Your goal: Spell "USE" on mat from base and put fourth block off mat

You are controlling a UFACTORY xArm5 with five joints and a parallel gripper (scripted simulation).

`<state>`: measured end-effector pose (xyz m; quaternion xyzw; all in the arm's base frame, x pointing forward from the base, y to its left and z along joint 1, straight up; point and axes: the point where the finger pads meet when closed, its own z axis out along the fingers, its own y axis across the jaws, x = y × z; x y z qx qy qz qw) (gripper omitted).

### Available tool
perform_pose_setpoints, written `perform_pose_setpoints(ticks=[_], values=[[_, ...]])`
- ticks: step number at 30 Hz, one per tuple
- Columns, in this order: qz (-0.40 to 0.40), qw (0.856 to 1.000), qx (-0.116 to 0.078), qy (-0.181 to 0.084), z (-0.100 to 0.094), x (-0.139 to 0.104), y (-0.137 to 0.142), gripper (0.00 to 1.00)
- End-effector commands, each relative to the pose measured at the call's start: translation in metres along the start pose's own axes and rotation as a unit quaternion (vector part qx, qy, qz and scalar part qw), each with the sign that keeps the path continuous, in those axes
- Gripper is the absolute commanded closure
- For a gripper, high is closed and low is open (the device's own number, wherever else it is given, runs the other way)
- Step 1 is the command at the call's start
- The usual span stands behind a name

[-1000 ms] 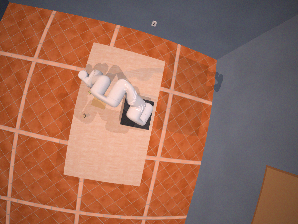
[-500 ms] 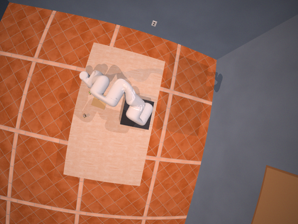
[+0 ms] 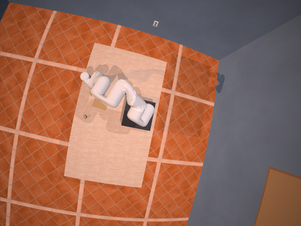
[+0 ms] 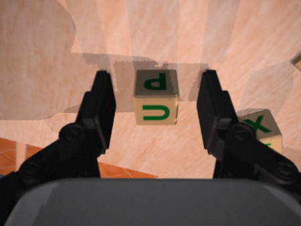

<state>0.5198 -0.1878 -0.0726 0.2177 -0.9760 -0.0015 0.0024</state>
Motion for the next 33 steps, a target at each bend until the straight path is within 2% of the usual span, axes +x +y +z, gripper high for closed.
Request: perform_pose_setpoints(ticks=[1,26,27,33], values=[[0.000,1.000,0.001,-0.001,-0.0016,-0.0011,-0.0011,0.37],[0.000,1.000,0.001,-0.001,-0.0016,-0.0011,-0.0011,0.37],[0.000,1.000,0.001,-0.001,-0.0016,-0.0011,-0.0011,0.58],[0.000,1.000,0.001,-0.001,-0.0016,-0.0011,-0.0011,0.58]])
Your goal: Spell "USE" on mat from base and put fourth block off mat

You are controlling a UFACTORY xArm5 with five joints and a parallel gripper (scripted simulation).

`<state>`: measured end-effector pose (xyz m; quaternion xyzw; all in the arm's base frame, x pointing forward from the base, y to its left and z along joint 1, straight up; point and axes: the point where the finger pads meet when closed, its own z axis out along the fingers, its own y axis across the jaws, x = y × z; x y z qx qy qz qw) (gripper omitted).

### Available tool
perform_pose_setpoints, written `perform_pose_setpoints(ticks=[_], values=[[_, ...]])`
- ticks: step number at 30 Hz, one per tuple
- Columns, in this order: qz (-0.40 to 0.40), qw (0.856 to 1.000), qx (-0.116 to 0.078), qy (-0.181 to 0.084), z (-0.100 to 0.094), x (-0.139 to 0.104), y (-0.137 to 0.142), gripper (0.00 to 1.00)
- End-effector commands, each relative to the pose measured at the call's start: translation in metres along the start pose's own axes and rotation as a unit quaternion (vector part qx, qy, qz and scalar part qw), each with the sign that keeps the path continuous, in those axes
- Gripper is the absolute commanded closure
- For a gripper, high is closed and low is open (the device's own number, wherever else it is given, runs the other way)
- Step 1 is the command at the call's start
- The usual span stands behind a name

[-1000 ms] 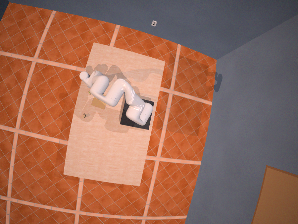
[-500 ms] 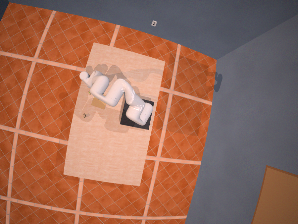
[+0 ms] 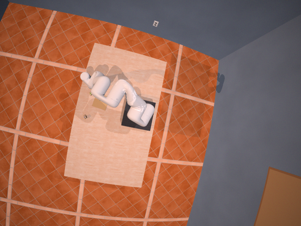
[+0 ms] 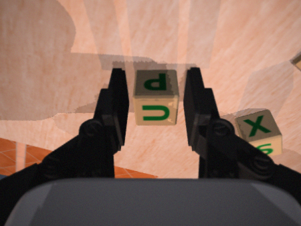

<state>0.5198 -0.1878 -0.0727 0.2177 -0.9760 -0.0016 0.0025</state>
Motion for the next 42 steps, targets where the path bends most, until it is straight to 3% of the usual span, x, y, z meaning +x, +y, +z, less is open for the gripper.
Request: perform_pose_setpoints(ticks=[1,10,11,42], values=[[0.000,1.000,0.001,-0.001,-0.0017,-0.0012,-0.0012,0.58],[0.000,1.000,0.001,-0.001,-0.0017,-0.0012,-0.0012,0.58],[0.000,1.000,0.001,-0.001,-0.0017,-0.0012,-0.0012,0.79],[0.000,1.000,0.001,-0.001,-0.0017,-0.0012,-0.0012,0.79]])
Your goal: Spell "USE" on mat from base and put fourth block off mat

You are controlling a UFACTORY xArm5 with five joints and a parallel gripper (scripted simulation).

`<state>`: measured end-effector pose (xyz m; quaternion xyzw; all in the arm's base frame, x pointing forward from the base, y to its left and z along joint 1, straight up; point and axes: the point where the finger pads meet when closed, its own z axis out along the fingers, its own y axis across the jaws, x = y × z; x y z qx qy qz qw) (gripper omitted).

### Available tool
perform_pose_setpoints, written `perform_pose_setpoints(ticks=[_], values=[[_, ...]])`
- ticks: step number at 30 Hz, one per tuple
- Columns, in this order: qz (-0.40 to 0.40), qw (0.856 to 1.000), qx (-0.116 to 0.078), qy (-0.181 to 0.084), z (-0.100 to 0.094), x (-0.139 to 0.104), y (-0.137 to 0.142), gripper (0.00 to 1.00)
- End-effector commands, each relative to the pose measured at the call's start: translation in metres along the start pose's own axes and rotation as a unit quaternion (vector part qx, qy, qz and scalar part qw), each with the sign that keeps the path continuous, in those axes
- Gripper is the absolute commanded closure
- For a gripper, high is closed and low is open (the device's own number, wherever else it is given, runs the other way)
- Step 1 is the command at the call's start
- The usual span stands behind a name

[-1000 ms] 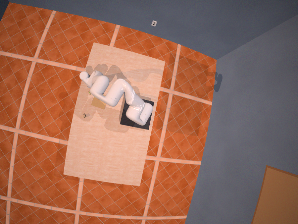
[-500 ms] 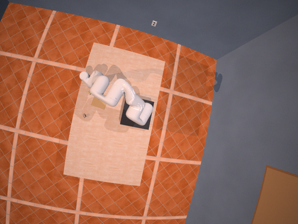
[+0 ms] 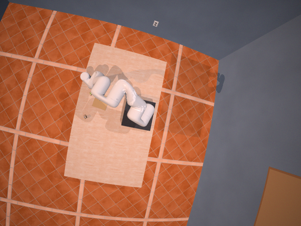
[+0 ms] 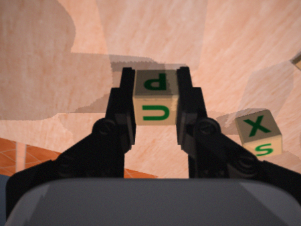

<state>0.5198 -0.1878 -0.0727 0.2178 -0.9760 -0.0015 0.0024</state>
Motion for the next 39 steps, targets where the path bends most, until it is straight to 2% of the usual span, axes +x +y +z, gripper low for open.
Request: perform_pose_setpoints(ticks=[1,5,10,12,20,24,37,39], values=[[0.000,1.000,0.001,-0.001,-0.002,-0.001,-0.001,0.79],[0.000,1.000,0.001,-0.001,-0.003,-0.001,-0.001,0.79],[0.000,1.000,0.001,-0.001,-0.021,-0.001,-0.001,0.79],[0.000,1.000,0.001,-0.001,-0.021,-0.001,-0.001,0.79],[0.000,1.000,0.001,-0.001,-0.079,-0.001,-0.001,0.79],[0.000,1.000,0.001,-0.001,-0.098,-0.001,-0.001,0.79],[-0.001,1.000,0.001,-0.001,-0.102,-0.001,0.000,0.79],[-0.025,1.000,0.001,-0.001,-0.102,-0.003,0.010,0.79]])
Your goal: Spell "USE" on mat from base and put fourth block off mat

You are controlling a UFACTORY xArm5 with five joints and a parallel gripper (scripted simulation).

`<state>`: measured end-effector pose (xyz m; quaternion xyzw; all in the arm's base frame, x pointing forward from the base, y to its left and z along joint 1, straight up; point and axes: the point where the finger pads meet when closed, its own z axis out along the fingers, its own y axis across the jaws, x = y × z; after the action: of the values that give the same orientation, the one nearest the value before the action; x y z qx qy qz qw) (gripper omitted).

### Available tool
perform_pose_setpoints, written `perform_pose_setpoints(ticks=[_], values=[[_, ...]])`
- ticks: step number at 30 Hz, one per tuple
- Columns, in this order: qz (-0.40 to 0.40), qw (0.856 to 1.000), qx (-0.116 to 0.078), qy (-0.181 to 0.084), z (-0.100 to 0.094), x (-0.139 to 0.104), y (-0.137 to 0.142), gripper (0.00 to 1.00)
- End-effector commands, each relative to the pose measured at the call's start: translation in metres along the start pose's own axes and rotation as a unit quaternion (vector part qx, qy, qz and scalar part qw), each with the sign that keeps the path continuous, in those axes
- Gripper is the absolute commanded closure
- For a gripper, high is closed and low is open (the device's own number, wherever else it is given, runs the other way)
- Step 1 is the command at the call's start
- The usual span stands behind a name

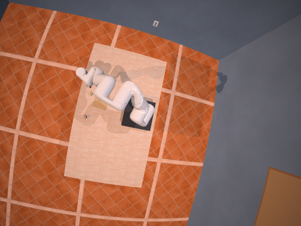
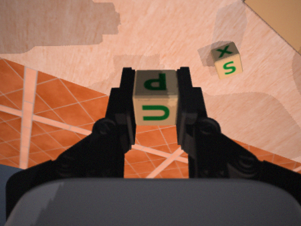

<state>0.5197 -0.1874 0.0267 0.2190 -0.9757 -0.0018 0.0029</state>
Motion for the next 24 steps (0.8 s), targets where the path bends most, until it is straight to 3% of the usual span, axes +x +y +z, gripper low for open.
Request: perform_pose_setpoints(ticks=[1,7,8,15,22,24], values=[[-0.052,0.999,0.002,-0.002,-0.004,-0.006,0.021,0.79],[-0.106,0.994,0.002,-0.002,-0.005,-0.009,0.045,0.79],[-0.148,0.989,0.002,-0.001,-0.006,-0.010,0.063,0.79],[-0.234,0.972,0.002,-0.001,-0.007,-0.010,0.100,0.79],[-0.327,0.945,0.002,-0.001,-0.007,-0.006,0.141,0.79],[-0.327,0.945,0.002,-0.001,-0.007,-0.006,0.141,0.79]])
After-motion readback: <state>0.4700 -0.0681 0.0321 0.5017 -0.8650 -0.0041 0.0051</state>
